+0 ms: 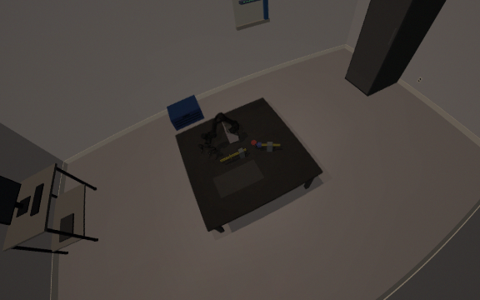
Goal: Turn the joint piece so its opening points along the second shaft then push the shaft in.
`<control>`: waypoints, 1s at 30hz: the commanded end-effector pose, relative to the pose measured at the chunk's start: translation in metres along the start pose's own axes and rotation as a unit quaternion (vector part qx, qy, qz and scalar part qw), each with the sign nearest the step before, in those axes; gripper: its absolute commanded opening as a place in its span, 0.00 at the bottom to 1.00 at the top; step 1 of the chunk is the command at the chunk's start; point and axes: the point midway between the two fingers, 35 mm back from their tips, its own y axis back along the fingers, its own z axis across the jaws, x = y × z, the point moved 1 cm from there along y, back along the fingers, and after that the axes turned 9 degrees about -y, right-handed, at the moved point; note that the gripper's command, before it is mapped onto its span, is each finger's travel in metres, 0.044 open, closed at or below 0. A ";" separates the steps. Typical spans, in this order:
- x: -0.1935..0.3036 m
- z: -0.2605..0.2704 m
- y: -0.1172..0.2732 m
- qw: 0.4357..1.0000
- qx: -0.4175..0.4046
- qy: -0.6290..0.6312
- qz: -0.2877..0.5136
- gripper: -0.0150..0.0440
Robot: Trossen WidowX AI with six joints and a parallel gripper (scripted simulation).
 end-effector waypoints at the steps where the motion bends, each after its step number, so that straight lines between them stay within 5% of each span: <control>1: 0.000 -0.001 -0.001 1.000 0.000 0.001 0.002 0.98; 16: -0.017 -0.039 -0.039 0.981 -0.011 0.070 0.182 1.00; 30: -0.054 -0.029 -0.031 0.917 -0.076 0.150 0.361 1.00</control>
